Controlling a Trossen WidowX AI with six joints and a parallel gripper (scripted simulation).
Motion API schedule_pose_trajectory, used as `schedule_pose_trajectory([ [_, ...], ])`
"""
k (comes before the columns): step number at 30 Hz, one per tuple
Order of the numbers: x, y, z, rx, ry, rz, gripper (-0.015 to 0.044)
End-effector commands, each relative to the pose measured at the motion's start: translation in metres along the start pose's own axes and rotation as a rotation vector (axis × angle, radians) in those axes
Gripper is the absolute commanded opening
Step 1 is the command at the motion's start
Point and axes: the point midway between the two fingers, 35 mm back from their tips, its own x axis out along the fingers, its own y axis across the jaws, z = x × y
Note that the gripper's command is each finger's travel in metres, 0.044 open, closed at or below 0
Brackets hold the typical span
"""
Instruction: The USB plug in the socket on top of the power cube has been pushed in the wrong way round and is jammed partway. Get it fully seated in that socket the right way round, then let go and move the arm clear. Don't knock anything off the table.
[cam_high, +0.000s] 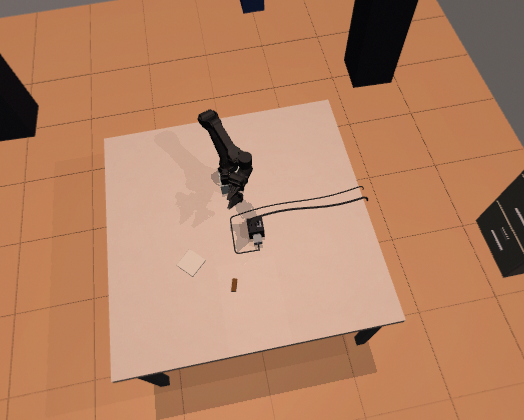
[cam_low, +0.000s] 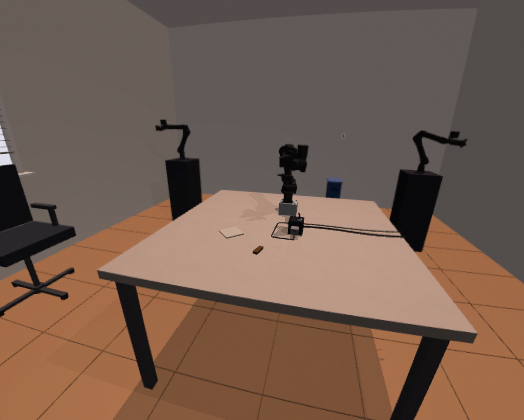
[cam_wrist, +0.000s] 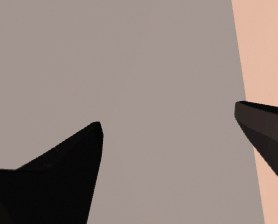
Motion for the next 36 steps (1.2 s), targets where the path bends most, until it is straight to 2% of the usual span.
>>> schedule_pose_trajectory([
  [1, 0.001, -0.001, -0.001, -0.023, 0.005, -0.005, 0.0426],
  [5, 0.012, -0.016, -0.029, -0.481, 0.125, -0.091, 0.044],
  [10, 0.02, -0.048, -0.064, -1.061, 0.391, -0.185, 0.044],
  [14, 0.02, -0.077, -0.082, -1.529, 0.644, -0.209, 0.044],
  [18, 0.014, -0.106, -0.093, -1.938, 0.963, -0.17, 0.044],
  [23, -0.002, -0.139, -0.099, -2.319, 1.452, 0.009, 0.044],
  [26, -0.015, -0.155, -0.1, -2.41, 1.761, 0.158, 0.044],
  [32, -0.037, -0.168, -0.102, -2.437, 2.202, 0.537, 0.044],
  [34, -0.044, -0.17, -0.103, -2.426, 2.314, 0.702, 0.044],
  [36, -0.046, -0.171, -0.104, -2.414, 2.361, 0.774, 0.044],
])
